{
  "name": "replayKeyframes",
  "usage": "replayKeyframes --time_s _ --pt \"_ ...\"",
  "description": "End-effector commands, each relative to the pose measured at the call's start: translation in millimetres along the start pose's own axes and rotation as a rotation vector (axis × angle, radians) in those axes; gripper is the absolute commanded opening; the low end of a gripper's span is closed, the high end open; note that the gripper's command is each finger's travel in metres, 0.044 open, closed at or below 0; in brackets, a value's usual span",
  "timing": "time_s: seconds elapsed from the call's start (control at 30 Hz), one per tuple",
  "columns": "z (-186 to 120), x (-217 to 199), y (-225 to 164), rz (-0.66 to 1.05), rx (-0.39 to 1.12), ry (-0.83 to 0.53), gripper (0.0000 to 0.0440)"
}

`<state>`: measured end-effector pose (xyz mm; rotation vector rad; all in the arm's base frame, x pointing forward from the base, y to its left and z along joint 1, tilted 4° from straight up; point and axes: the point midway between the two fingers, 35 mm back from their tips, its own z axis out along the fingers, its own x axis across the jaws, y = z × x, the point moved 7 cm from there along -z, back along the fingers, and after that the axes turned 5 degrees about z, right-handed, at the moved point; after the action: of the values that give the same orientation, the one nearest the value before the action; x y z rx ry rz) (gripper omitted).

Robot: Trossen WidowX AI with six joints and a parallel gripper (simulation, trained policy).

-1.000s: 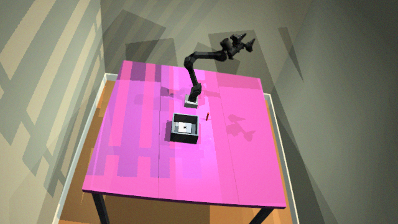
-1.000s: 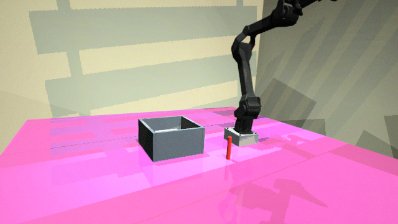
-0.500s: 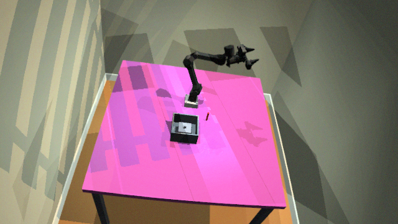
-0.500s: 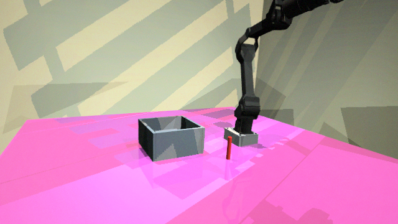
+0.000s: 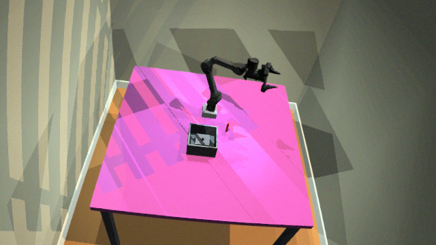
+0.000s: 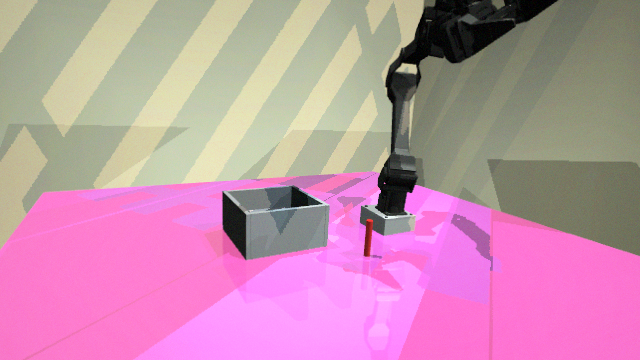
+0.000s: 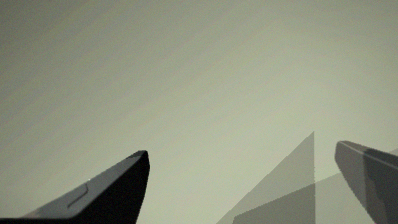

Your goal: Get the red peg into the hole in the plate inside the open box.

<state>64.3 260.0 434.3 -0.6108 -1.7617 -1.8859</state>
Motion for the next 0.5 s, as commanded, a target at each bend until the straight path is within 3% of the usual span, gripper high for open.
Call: replayKeyframes --time_s 0.0,0.47 --pt "-3 -19 -4 0.059 0.012 -0.099 0.044" --pt "-31 -94 -24 0.318 0.049 -0.512 0.044"
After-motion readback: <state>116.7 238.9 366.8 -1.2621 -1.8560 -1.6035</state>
